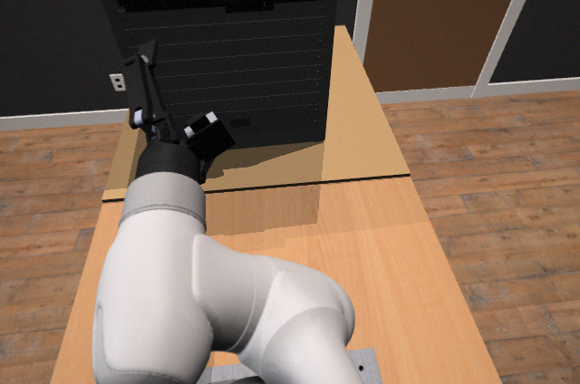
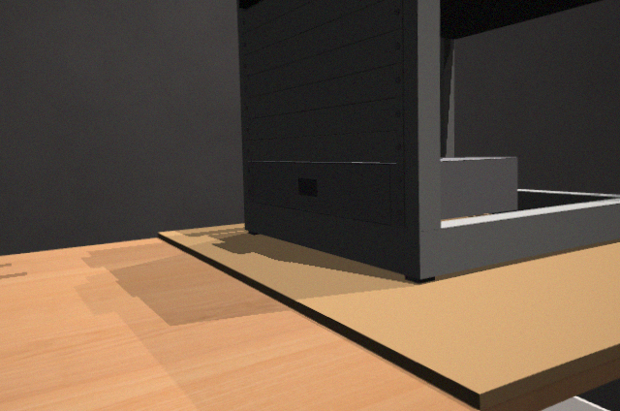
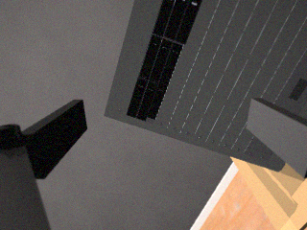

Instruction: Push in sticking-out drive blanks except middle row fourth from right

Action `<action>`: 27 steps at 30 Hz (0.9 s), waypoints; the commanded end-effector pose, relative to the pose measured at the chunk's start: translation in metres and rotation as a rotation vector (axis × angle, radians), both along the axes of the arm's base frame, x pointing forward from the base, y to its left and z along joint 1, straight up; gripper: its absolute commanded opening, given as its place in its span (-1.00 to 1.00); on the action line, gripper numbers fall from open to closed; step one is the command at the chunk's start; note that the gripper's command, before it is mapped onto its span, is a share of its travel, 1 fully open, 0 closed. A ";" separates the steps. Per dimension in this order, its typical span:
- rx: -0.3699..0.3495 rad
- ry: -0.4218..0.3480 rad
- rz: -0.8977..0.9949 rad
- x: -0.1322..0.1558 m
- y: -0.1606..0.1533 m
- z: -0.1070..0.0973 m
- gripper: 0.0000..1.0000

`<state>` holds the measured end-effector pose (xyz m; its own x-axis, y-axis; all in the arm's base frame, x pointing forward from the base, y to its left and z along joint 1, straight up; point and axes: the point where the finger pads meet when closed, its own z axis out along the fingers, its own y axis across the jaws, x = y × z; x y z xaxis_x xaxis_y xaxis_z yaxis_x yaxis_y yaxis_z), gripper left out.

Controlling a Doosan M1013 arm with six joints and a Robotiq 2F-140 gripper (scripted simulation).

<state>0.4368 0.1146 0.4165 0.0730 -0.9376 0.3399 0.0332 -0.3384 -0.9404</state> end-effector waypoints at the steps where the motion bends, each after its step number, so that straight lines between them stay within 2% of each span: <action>1: -0.061 -0.006 -0.003 0.003 0.000 0.002 1.00; 13: -0.388 -0.036 -0.011 0.016 0.000 0.006 1.00; 15: -0.388 -0.036 -0.011 0.016 0.000 0.006 1.00; 27: -0.788 -0.069 -0.020 0.034 0.000 0.011 1.00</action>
<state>0.4665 0.1141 0.4256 0.0221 -0.4986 0.8666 0.0767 -0.8634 -0.4987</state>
